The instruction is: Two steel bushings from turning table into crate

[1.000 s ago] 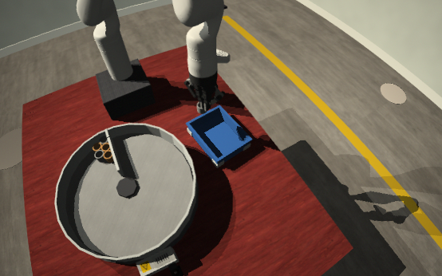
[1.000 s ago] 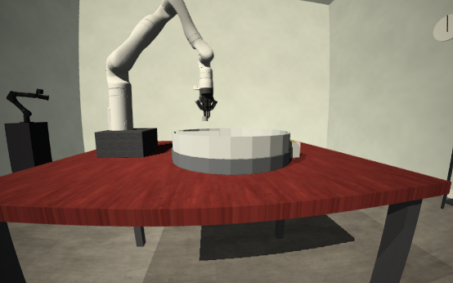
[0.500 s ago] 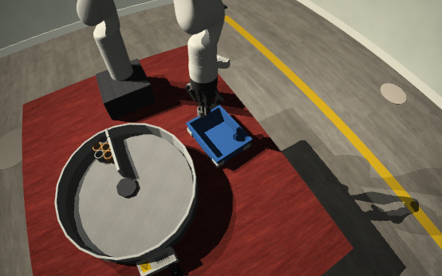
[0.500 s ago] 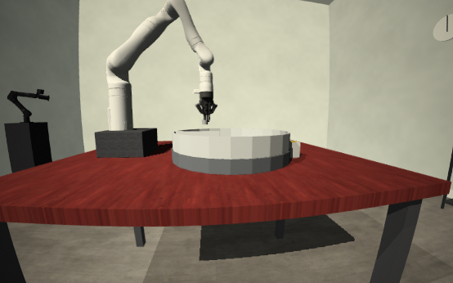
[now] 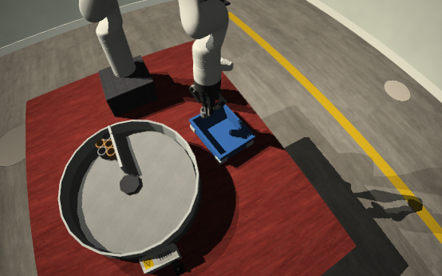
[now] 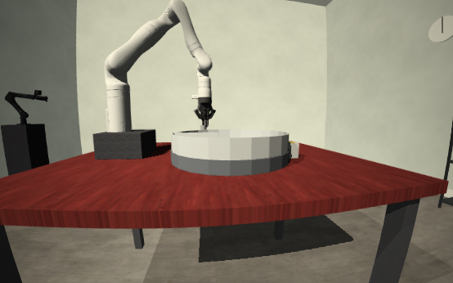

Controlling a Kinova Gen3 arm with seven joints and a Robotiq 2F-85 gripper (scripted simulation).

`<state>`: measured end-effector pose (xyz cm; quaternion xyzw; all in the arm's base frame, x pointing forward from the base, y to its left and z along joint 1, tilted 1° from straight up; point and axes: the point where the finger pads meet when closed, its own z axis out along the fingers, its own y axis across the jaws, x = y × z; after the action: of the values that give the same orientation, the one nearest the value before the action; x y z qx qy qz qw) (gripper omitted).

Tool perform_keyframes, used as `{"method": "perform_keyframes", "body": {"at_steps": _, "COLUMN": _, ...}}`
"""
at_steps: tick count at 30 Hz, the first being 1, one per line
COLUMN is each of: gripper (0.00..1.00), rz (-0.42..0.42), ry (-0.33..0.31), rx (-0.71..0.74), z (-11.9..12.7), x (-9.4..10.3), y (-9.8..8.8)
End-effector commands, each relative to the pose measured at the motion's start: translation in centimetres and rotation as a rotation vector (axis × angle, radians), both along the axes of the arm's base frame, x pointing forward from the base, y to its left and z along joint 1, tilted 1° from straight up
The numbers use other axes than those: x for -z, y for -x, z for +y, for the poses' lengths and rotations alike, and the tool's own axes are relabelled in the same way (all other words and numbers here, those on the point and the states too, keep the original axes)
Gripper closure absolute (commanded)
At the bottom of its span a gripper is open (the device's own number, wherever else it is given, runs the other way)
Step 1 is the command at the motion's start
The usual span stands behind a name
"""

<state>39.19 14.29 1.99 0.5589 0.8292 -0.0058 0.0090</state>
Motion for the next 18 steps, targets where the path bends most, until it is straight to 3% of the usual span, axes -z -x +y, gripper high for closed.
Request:
{"method": "perform_keyframes", "body": {"at_steps": 1, "gripper": 1.00, "rz": 0.000, "ry": 0.002, "rx": -0.002, "z": 0.1, "x": 1.0, "y": 0.0}}
{"method": "perform_keyframes", "body": {"at_steps": 4, "gripper": 1.00, "rz": 0.001, "ry": 0.006, "rx": -0.005, "z": 0.1, "x": 2.7, "y": 0.0}}
{"method": "perform_keyframes", "body": {"at_steps": 18, "gripper": 1.00, "rz": 0.002, "ry": 0.006, "rx": -0.005, "z": 0.1, "x": 2.8, "y": 0.0}}
